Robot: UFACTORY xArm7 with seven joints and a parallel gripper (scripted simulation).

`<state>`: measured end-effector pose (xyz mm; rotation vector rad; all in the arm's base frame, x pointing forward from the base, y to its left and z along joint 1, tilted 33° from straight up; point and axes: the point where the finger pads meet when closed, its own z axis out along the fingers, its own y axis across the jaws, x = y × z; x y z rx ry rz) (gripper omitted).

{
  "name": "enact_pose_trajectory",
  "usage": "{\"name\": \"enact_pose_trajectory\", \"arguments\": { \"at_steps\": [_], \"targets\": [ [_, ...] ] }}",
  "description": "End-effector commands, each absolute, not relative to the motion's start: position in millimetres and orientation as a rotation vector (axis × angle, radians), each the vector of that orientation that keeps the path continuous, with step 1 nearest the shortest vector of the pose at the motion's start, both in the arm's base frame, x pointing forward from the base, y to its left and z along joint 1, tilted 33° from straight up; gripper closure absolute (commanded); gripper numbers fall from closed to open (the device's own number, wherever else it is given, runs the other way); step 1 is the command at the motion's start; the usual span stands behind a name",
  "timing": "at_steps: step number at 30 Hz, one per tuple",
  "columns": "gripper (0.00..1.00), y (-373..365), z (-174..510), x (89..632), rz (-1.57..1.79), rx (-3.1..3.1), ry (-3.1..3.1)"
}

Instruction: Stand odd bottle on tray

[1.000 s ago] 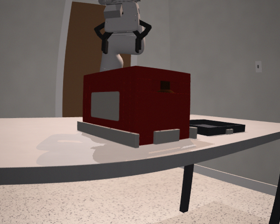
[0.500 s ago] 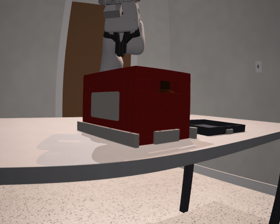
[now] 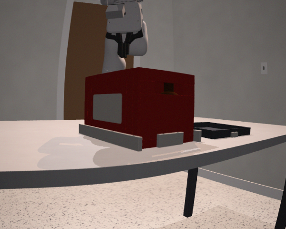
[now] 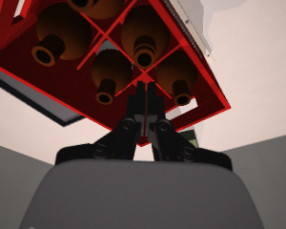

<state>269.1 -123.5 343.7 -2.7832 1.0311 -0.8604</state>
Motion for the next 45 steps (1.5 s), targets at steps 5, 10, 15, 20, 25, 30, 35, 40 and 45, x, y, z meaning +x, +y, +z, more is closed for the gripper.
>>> {"name": "enact_pose_trajectory", "arguments": {
  "at_steps": [5,10,15,20,25,30,35,40,45],
  "targets": [
    [1.00,-123.7,345.5,269.3,-0.866,-2.782,1.031],
    [1.00,-123.7,345.5,269.3,-0.866,-2.782,1.031],
    [1.00,-123.7,345.5,269.3,-0.866,-2.782,1.031],
    [0.35,-123.7,345.5,269.3,-0.866,-2.782,1.031],
    [0.35,-123.7,345.5,269.3,-0.866,-2.782,1.031],
    [0.35,-123.7,345.5,269.3,-0.866,-2.782,1.031],
    [0.35,-123.7,345.5,269.3,-0.866,-2.782,1.031],
    [0.35,-123.7,345.5,269.3,-0.866,-2.782,1.031],
    [0.35,-123.7,345.5,269.3,-0.866,-2.782,1.031]
  ]
}}
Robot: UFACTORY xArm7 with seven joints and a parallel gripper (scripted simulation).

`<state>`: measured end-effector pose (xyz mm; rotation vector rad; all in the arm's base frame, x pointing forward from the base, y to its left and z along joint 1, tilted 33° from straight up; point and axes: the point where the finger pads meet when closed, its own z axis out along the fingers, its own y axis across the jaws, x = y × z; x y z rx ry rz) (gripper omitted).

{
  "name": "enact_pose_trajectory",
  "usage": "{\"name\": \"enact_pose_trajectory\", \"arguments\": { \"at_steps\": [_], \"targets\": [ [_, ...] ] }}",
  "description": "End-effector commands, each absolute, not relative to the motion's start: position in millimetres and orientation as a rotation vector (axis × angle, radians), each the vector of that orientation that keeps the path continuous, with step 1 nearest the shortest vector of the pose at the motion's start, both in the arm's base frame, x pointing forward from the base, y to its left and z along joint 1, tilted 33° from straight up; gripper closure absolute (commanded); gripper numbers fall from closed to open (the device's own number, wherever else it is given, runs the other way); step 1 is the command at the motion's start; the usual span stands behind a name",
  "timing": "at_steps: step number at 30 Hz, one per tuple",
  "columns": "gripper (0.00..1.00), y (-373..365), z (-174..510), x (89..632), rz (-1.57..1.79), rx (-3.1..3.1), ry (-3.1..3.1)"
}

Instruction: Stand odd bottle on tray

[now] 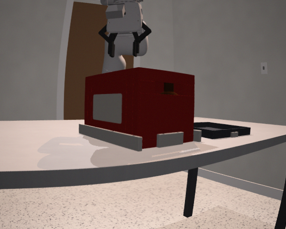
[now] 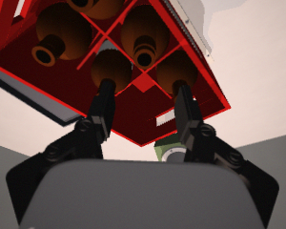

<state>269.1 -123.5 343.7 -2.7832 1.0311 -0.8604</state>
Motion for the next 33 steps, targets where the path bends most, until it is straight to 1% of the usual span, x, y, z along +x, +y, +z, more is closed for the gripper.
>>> {"name": "enact_pose_trajectory", "arguments": {
  "at_steps": [1,33],
  "targets": [
    [0.35,-123.7,345.5,269.3,-0.866,-2.782,1.031],
    [0.35,-125.8,330.3,279.2,-0.866,-2.782,1.031]
  ]
}}
